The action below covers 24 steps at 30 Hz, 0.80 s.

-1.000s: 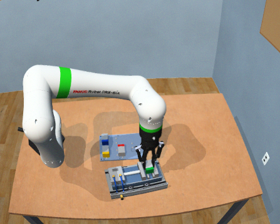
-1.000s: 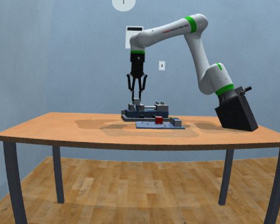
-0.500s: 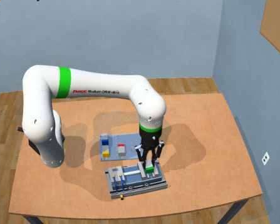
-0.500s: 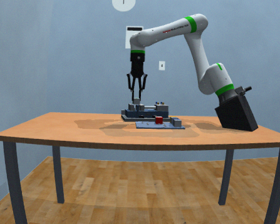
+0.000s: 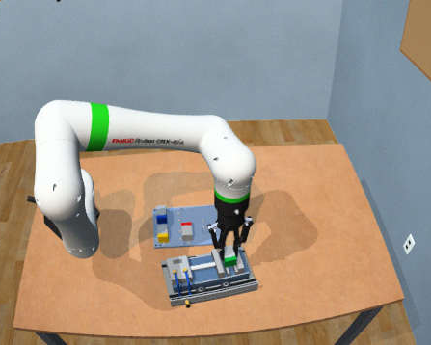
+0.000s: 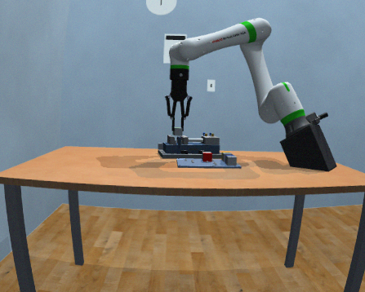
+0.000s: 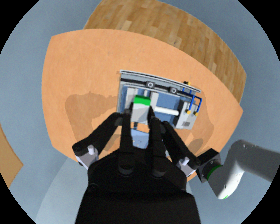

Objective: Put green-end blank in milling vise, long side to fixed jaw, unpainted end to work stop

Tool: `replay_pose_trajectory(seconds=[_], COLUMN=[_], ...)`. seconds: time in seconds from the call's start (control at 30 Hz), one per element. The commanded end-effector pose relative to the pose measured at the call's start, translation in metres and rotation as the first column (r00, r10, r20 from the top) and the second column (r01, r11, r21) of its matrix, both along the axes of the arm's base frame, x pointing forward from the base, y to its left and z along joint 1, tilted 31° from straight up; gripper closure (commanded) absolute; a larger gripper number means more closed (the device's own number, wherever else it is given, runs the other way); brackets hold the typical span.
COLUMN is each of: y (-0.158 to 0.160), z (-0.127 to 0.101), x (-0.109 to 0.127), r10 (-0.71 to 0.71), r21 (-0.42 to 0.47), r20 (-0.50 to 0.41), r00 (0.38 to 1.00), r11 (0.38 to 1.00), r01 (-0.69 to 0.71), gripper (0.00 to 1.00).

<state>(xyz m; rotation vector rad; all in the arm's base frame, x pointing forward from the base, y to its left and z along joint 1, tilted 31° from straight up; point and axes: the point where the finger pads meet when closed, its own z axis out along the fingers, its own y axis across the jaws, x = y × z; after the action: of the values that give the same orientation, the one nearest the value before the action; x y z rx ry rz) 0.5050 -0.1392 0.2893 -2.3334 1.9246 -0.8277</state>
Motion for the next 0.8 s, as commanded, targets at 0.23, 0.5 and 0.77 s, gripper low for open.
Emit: replay_pose_trajectory(seconds=[0.23,0.5,0.77], y=[-0.0002,-0.0004,-0.0006], z=[0.0003,-0.0003,-0.001], x=[0.0005,0.0008,0.0011], r10=[0.0,0.0,0.0], r21=[0.0,0.0,0.0], r20=[0.002,0.002,0.002], r00=[1.0,1.0,1.0], r11=[1.0,1.0,1.0], r01=[0.0,0.0,0.0], gripper=[0.9,0.9,0.9])
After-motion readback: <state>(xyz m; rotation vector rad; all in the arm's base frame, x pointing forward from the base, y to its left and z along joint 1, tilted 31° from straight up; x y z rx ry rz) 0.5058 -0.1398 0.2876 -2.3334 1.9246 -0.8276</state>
